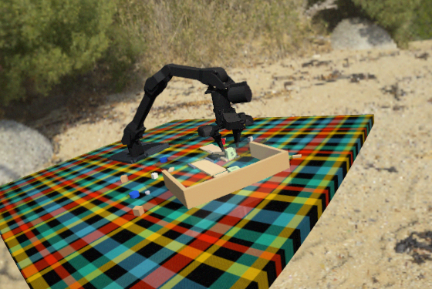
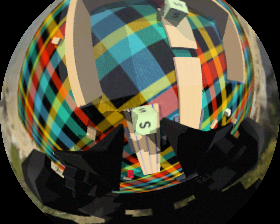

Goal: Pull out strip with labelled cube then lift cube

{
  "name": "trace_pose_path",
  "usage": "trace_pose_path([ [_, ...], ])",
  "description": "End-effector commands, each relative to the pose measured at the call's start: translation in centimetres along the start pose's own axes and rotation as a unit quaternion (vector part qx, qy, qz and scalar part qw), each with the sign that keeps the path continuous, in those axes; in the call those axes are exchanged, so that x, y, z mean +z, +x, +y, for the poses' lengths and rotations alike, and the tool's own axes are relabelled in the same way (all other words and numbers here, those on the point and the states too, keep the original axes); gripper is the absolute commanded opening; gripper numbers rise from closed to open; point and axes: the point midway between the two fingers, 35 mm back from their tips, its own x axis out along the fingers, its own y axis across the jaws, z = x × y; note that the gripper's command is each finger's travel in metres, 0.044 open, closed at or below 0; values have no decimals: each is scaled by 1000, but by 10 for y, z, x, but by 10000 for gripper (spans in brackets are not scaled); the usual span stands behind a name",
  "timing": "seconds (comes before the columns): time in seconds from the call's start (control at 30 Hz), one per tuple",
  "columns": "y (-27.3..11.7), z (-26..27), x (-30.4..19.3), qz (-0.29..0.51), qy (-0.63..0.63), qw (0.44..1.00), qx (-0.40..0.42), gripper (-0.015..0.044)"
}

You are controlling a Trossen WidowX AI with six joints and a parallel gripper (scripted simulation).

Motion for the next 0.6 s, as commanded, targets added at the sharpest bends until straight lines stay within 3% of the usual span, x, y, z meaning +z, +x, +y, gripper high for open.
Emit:
trace_pose_path([
  [0.0, 10, -1, -1, 1, -2, 1000, -3, 250],
  [0.47, 23, -2, -1, 1, -2, 1000, -3, 250],
  [0.57, 21, -1, -1, 1, 0, 1000, -1, 171],
])
